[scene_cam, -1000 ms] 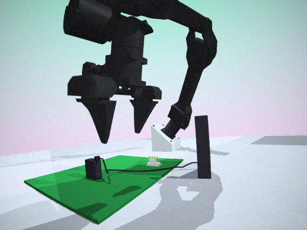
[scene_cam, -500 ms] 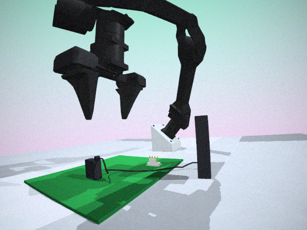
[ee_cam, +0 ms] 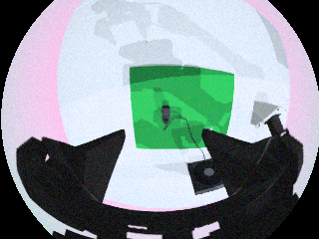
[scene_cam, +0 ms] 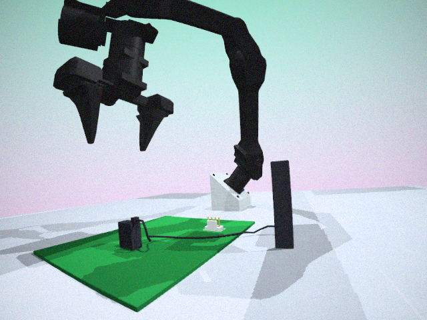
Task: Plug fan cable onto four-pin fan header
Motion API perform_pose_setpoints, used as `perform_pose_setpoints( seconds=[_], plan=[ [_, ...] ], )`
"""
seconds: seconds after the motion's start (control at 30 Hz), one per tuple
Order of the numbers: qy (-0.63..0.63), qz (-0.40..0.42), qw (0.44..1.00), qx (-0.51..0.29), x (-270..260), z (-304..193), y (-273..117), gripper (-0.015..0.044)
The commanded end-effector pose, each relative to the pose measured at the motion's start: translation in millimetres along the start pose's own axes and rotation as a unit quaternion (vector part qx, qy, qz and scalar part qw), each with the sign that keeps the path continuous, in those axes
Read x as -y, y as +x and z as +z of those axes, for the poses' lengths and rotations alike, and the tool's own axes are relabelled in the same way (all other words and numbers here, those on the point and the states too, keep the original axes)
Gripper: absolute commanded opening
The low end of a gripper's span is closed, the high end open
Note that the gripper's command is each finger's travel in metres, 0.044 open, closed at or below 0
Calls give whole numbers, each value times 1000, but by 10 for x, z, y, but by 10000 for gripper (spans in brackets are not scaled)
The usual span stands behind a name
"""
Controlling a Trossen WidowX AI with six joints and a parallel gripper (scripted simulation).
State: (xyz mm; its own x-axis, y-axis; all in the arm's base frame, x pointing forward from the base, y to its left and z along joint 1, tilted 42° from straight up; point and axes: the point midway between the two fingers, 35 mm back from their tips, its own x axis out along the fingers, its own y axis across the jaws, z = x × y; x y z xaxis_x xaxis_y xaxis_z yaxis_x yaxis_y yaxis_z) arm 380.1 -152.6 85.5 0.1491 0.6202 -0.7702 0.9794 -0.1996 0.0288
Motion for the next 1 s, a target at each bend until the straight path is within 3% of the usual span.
perform_pose_setpoints(
  seconds=[0.0, 0.17, 0.97],
  plan=[
    [2, -11, 1000, -9, 10, -16, 300, 440],
    [-3, -20, 1000, -18, 64, -46, 864, 440],
    [-3, -20, 1000, -19, 72, -58, 1185, 440]
  ],
)
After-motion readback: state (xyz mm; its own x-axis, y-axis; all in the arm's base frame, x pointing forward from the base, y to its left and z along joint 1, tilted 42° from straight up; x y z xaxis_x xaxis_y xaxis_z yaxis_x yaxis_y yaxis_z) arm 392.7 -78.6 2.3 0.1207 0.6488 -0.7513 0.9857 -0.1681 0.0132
